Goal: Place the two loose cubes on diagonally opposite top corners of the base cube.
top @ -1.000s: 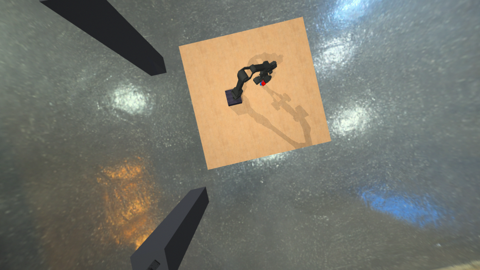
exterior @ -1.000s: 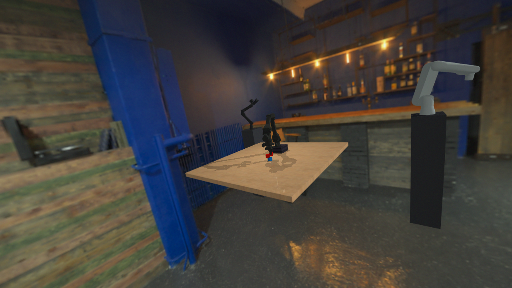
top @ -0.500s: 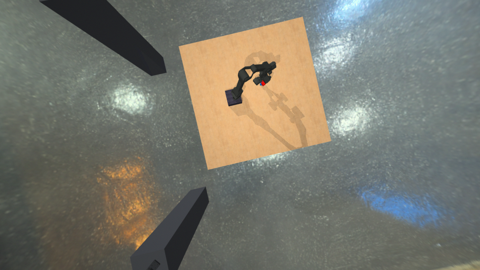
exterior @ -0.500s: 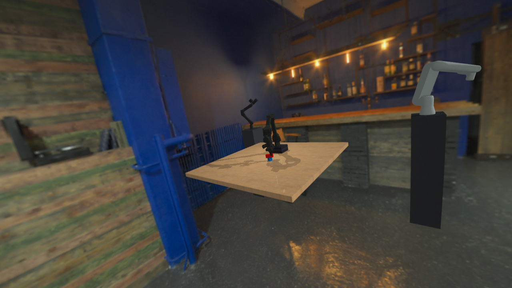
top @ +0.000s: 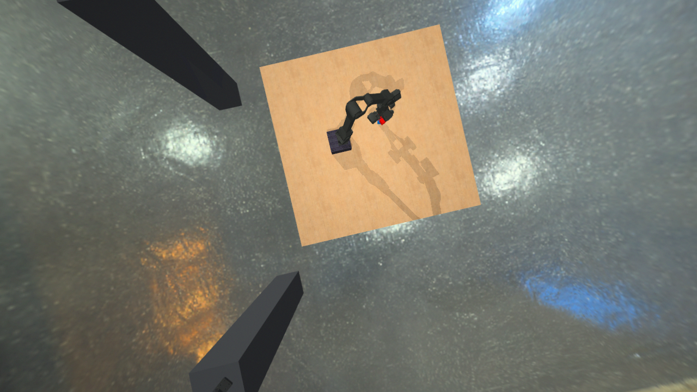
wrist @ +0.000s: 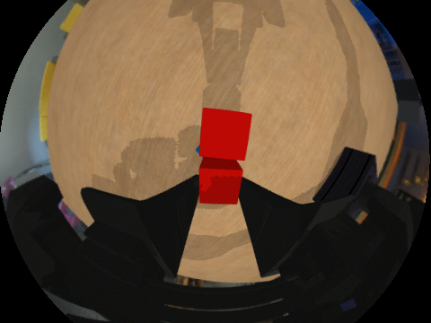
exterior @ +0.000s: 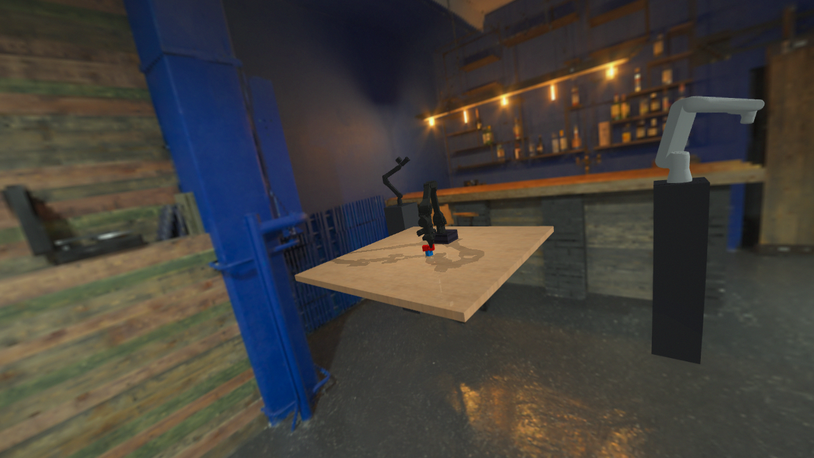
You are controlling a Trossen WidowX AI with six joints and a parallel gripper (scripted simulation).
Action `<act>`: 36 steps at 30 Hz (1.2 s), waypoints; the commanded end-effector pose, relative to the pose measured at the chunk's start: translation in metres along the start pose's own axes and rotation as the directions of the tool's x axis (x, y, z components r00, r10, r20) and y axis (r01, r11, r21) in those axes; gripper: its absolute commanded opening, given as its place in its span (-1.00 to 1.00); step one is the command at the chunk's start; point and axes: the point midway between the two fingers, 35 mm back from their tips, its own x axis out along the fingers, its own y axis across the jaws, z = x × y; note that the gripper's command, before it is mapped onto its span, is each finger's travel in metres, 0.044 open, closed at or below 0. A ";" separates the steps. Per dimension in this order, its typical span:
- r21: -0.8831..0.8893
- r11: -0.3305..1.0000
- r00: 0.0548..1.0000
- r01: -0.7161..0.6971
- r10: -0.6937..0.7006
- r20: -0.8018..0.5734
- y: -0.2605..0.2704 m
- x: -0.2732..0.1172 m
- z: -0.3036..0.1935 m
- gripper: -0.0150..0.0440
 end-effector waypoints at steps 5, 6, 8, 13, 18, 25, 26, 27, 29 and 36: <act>-0.004 1.000 1.000 -0.001 0.001 0.004 0.000 0.000 0.001 0.20; -0.003 1.000 1.000 -0.001 0.001 0.003 0.000 -0.002 0.000 0.20; 0.000 1.000 1.000 0.000 0.000 0.000 0.000 -0.008 0.000 0.20; 0.000 1.000 1.000 0.000 0.000 0.000 0.000 -0.017 0.000 0.20; 0.000 1.000 1.000 0.000 0.000 0.000 0.000 -0.027 0.000 0.20; 0.000 1.000 1.000 0.000 0.000 0.000 0.000 -0.041 0.000 0.20; 0.000 1.000 1.000 0.000 0.000 0.000 0.000 -0.043 0.000 0.20; 0.000 1.000 1.000 0.000 0.000 0.000 0.000 -0.045 0.000 0.20; 0.000 1.000 1.000 0.000 0.000 0.000 0.000 -0.049 0.000 0.20; 0.000 1.000 1.000 0.000 0.000 0.000 0.000 -0.063 0.000 0.20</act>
